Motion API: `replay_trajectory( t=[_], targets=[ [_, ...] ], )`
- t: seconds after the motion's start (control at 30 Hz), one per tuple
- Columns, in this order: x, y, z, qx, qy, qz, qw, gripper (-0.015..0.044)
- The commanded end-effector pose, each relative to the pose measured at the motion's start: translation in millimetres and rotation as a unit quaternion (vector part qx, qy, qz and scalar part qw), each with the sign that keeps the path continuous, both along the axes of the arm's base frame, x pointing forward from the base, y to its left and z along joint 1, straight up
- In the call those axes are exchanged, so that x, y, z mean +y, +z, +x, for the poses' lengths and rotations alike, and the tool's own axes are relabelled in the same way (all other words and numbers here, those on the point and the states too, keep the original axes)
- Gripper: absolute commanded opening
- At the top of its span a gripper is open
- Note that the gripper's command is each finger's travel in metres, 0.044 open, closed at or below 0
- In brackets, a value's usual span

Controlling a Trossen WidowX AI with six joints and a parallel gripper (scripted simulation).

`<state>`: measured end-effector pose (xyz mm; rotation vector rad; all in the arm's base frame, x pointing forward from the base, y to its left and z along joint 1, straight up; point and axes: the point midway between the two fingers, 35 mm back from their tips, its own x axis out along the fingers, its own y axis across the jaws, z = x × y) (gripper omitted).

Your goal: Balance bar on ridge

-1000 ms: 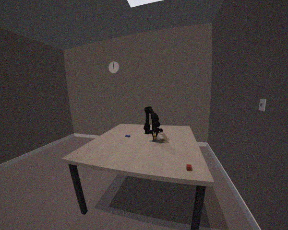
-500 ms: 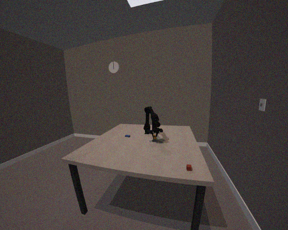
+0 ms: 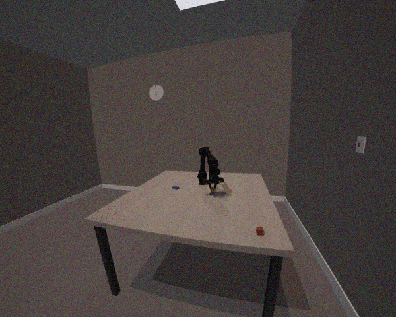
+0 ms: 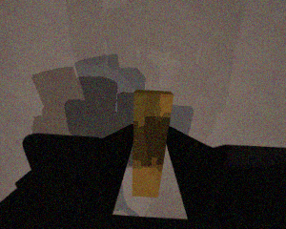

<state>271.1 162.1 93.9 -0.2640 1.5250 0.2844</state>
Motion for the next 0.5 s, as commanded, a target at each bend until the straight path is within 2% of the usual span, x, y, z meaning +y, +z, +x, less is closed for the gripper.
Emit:
replay_trajectory(
  t=[0.0, 0.47],
  targets=[
    [-0.1, -1.1, 0.4, -0.001, -0.001, -0.001, 1.0, 0.0],
    [-0.2, -2.2, 0.4, -0.001, -0.001, -0.001, 1.0, 0.0]
  ],
)
